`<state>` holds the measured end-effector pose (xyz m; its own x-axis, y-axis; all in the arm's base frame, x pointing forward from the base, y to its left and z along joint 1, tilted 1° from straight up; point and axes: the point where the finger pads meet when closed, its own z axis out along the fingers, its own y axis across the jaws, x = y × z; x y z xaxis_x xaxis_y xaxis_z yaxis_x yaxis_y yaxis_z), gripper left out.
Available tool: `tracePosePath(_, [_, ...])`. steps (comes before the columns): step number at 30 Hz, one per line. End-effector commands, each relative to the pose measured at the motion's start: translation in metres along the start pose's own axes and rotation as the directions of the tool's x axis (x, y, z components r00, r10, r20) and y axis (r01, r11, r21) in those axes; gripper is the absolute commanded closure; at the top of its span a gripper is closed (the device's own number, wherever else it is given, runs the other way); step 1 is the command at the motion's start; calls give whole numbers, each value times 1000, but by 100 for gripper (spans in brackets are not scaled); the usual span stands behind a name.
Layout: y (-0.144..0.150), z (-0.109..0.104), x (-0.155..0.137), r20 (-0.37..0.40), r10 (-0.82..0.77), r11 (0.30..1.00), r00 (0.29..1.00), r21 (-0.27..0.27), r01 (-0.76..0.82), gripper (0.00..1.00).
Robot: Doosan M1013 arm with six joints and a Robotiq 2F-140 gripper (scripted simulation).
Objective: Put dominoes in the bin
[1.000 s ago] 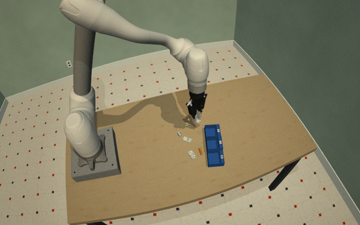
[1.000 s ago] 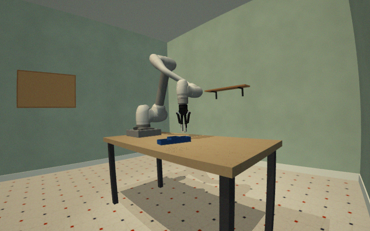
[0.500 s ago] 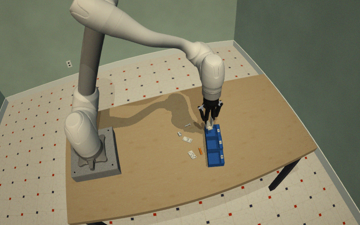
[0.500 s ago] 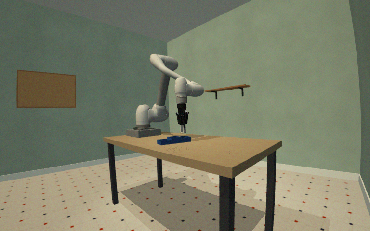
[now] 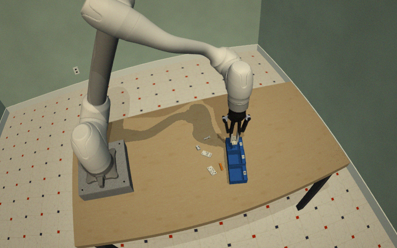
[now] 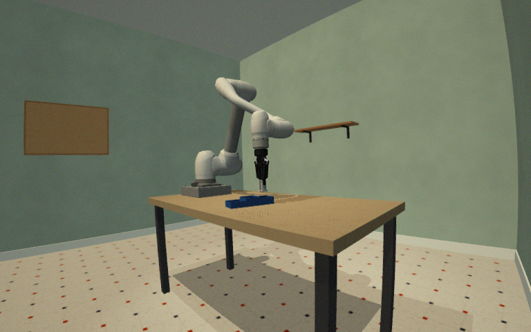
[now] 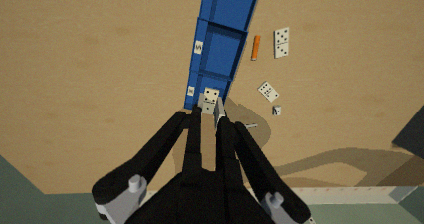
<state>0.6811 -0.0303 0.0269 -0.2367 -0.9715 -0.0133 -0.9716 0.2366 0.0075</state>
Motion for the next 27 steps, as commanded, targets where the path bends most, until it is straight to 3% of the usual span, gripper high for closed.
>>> tracePosePath(1, [-3,-1,1,-5,10,1000,1000,-3,-10,87])
tracePosePath(9, [-2,-1,0,-5,10,1000,1000,-3,-10,87])
tracePosePath(27, [-1,31,0,-5,10,1000,1000,-3,-10,87])
